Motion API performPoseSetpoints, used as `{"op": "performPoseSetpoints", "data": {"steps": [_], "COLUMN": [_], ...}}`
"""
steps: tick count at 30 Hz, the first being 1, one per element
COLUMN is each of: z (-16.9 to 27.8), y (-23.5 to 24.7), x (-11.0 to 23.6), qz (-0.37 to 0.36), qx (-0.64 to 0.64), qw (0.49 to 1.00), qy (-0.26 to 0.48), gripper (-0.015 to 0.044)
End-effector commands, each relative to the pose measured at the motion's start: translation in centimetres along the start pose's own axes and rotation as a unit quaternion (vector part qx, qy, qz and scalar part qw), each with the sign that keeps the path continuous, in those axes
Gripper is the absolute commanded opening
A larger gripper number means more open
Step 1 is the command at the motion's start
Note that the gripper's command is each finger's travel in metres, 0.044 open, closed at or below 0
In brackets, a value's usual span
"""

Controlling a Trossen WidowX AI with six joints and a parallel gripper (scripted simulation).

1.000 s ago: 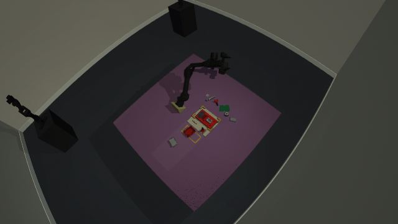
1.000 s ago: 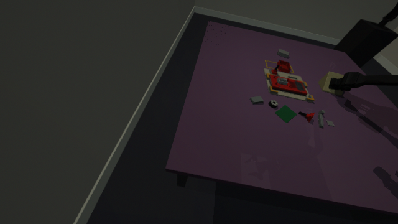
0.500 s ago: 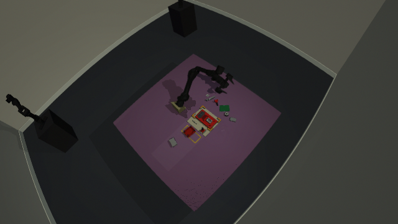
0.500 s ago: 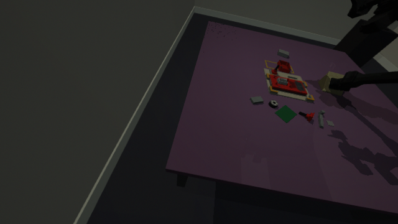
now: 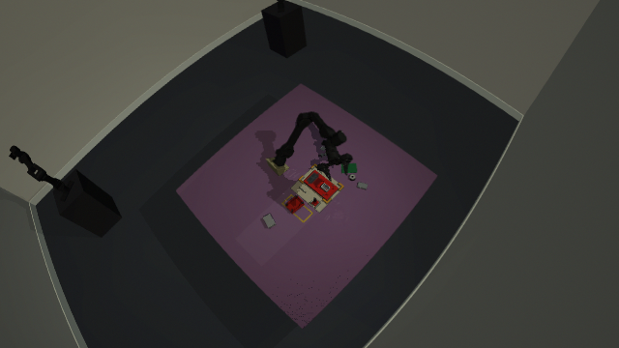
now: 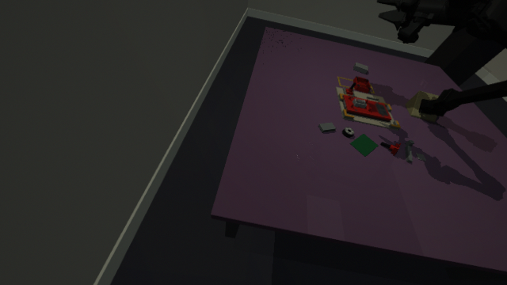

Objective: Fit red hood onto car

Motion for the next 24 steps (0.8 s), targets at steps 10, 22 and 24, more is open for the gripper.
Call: {"op": "performPoseSetpoints", "data": {"steps": [10,22,24], "z": [-1.2,-2.8,-3.3], "y": [12.5,21.1,23.5], "x": [-7.4,-9.0,-9.1], "qz": [-0.210,-0.322,-0.344], "qx": [-0.025,-0.108,-0.128], "qw": [0.962,0.890,0.863], "qy": [-0.172,-0.304,-0.347], "gripper": [0.0440,0.0440,0.0440]}}
Point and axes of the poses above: the point midway between the two fingers, 35 mm back from their tips, its own x axis back along the fingers, its own y axis across the jaws, z = x × y, the point moved 8 cm from there along x, back along the fingers, and after that the axes turned 8 degrees about x, right-handed, at the moved point
